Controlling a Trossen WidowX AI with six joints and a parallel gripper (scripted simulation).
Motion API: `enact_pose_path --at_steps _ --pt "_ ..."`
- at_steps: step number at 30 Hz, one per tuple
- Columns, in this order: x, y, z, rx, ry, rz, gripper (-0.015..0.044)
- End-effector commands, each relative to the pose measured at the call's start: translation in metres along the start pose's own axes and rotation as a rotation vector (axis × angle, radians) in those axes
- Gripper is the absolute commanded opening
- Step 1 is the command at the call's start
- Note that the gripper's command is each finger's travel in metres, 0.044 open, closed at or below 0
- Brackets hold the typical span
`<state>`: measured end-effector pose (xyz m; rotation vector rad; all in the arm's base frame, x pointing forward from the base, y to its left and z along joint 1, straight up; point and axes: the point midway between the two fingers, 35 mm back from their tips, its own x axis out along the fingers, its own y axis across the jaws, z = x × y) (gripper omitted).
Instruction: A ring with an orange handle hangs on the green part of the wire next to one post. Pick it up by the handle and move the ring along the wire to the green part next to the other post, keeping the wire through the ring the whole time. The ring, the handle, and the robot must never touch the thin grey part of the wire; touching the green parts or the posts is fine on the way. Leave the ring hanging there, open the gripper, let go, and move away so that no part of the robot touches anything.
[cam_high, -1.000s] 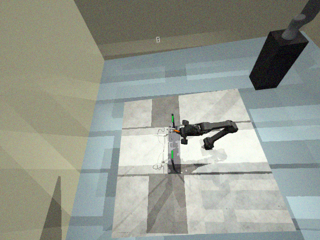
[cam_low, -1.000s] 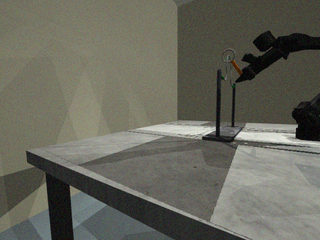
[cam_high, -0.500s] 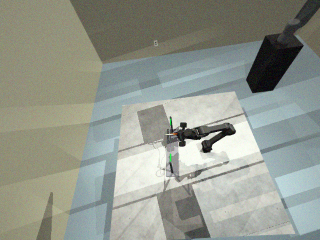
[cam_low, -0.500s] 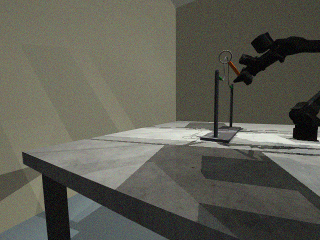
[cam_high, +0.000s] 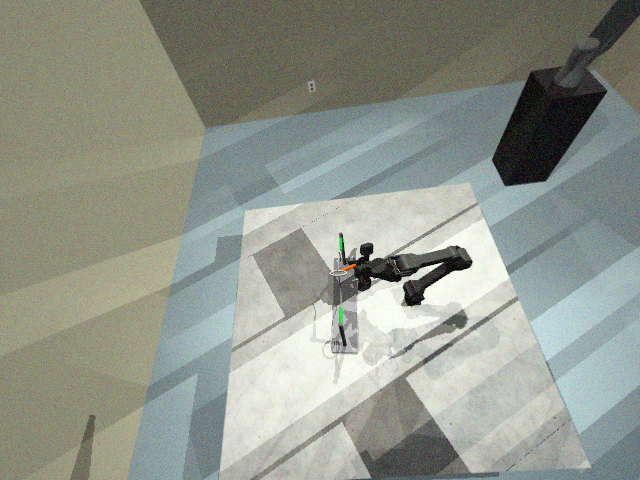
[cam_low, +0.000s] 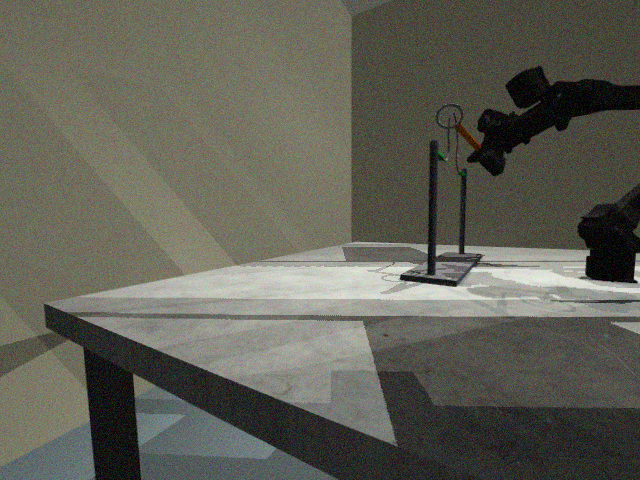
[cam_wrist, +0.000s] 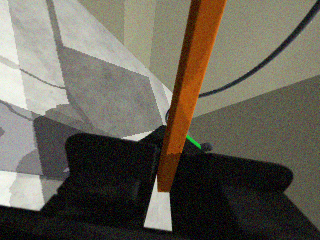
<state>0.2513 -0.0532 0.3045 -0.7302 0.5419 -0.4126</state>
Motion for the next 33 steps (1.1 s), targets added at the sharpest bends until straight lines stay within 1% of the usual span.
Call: enact_pose_path --at_steps 1,33 --pt "-0.001 -0.005 0.000 -0.043 -0.009 -0.038 -0.0150" --pt "-0.003 -0.033 0.007 -0.471 -0.060 -0.317 -0.0150"
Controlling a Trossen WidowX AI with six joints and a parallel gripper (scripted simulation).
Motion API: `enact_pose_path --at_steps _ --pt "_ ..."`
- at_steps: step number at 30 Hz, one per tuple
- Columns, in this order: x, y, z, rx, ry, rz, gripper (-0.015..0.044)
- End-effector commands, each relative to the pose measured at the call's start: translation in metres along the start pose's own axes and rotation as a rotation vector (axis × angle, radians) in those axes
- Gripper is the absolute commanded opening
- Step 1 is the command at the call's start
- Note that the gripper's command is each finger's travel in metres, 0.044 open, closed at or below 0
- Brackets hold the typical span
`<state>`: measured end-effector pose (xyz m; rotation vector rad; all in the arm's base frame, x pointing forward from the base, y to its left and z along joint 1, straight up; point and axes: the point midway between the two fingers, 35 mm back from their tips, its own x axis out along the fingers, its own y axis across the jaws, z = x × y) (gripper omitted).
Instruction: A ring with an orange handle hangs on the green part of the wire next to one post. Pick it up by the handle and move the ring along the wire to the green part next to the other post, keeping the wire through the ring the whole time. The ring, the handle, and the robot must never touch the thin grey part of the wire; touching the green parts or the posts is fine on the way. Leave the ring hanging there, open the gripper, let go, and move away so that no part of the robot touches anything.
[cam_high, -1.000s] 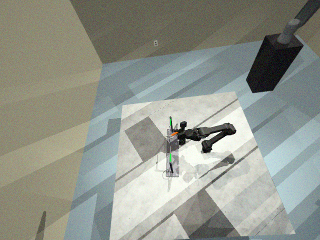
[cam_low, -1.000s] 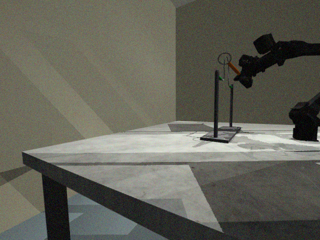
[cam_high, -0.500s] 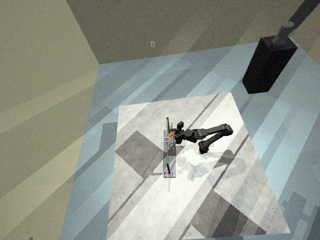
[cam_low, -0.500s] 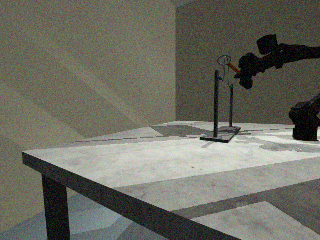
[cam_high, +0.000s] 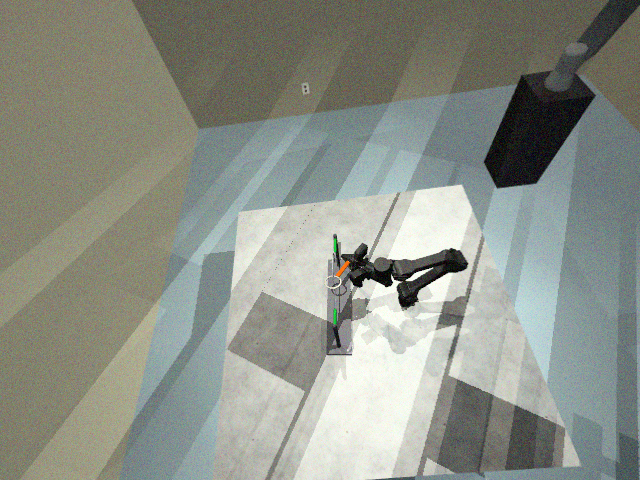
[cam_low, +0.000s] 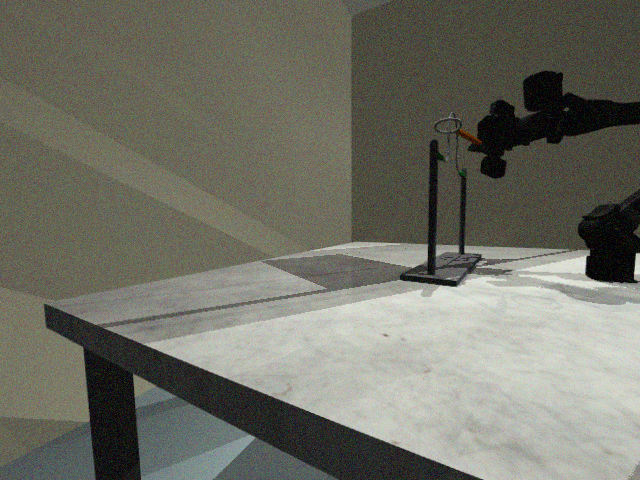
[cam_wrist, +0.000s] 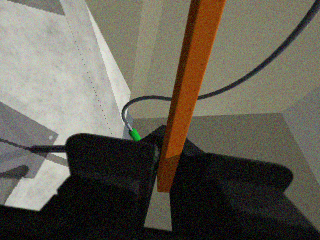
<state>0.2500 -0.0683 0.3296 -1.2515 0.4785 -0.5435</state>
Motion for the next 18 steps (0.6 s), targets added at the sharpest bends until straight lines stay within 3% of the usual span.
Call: enact_pose_path --at_steps 1,18 --pt "-0.001 -0.005 -0.002 -0.042 -0.001 -0.037 -0.0150" --pt "-0.001 -0.018 0.000 -0.258 -0.025 -0.175 -0.0150"
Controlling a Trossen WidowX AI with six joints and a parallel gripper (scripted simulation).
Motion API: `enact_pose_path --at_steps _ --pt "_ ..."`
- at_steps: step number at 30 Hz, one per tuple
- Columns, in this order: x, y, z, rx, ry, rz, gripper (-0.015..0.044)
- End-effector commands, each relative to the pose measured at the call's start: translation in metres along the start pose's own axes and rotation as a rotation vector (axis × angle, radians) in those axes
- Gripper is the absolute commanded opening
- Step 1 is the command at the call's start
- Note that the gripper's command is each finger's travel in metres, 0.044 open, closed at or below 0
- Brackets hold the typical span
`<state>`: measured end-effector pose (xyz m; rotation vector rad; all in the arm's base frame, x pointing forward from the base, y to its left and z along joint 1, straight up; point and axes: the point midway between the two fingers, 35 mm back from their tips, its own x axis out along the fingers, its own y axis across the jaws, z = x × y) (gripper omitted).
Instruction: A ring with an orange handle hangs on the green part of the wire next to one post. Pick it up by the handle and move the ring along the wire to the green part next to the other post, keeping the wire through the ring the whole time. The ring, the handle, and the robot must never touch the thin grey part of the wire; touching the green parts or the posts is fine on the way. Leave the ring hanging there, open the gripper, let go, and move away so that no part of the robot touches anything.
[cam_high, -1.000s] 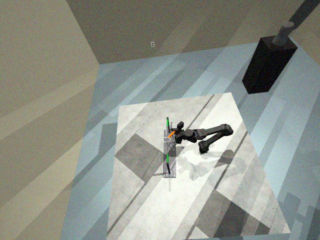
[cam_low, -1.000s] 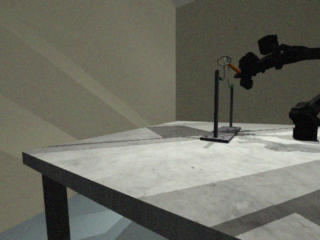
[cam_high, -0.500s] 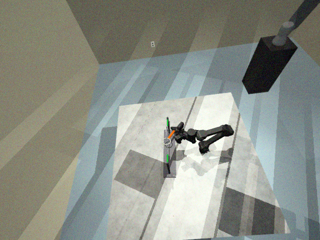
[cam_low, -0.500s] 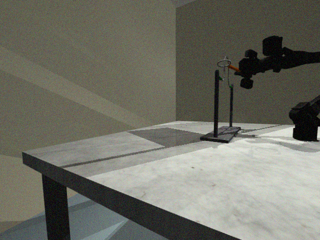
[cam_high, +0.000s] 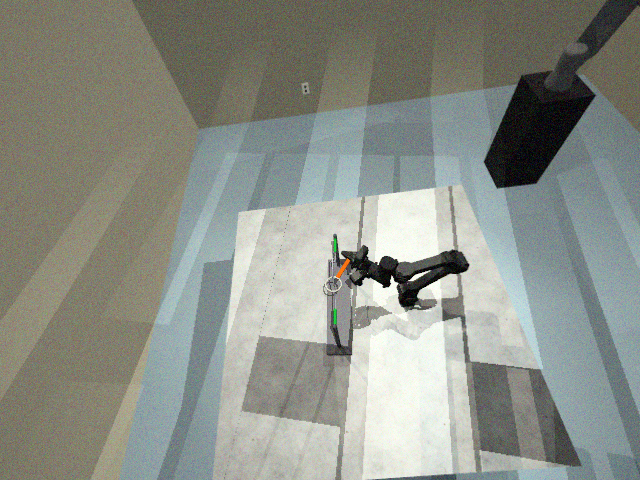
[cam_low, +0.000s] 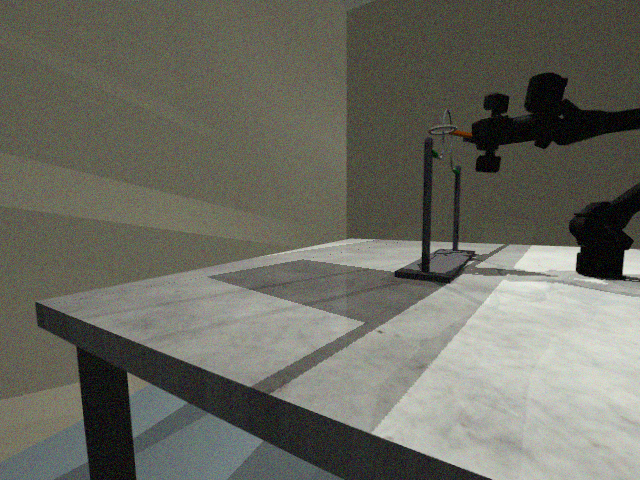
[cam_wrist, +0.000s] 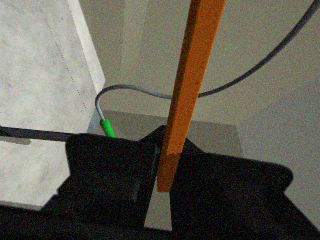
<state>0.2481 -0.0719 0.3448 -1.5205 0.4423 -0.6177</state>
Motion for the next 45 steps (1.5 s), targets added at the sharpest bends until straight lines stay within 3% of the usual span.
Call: enact_pose_path --at_steps 1,20,45 --pt "0.000 -0.003 0.000 -0.038 -0.008 -0.031 -0.0150" --pt "0.001 0.005 -0.003 -0.116 -0.016 -0.080 -0.0150" --pt "-0.009 0.079 -0.001 0.246 0.023 0.158 -0.0150"
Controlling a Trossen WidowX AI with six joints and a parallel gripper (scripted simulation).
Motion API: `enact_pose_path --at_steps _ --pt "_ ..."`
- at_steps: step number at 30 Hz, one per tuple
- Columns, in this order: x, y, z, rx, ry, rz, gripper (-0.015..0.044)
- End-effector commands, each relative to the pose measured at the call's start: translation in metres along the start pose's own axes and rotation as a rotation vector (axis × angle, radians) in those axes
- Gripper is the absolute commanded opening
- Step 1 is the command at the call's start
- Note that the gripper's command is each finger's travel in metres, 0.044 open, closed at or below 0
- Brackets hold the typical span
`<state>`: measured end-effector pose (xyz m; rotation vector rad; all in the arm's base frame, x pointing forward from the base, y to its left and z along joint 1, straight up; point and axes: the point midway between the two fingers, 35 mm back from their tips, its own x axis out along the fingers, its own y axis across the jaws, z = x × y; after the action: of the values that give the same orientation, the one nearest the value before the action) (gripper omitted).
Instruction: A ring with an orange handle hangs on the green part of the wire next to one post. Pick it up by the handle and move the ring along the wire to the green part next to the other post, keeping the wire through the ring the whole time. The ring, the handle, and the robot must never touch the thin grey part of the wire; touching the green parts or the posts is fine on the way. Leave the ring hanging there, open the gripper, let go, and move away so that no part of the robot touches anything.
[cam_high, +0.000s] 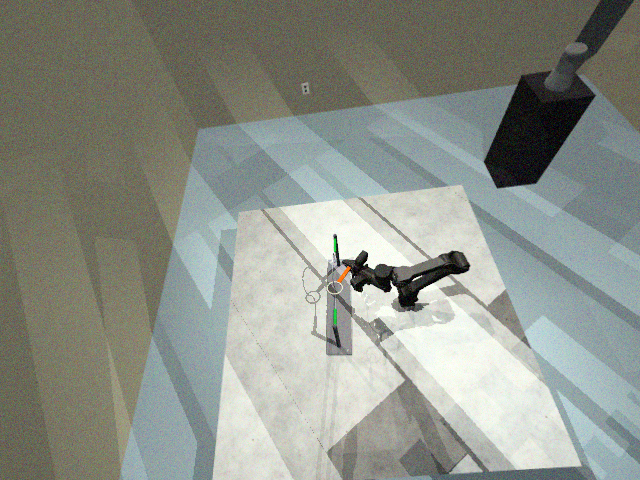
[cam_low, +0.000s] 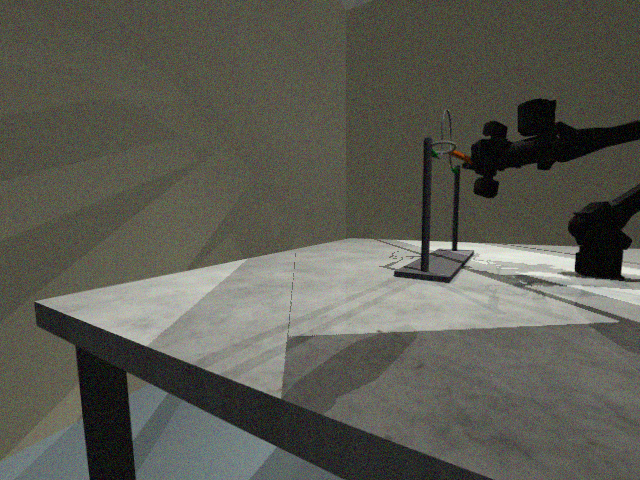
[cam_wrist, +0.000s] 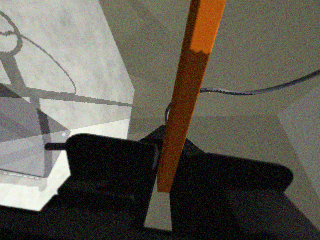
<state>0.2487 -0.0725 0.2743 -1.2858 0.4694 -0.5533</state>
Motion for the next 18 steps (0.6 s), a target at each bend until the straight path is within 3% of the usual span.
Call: enact_pose_path --at_steps 1,18 --pt "-0.001 0.012 -0.001 0.061 0.012 0.039 -0.0150" --pt "-0.011 0.078 0.017 0.440 -0.007 0.262 -0.0150"
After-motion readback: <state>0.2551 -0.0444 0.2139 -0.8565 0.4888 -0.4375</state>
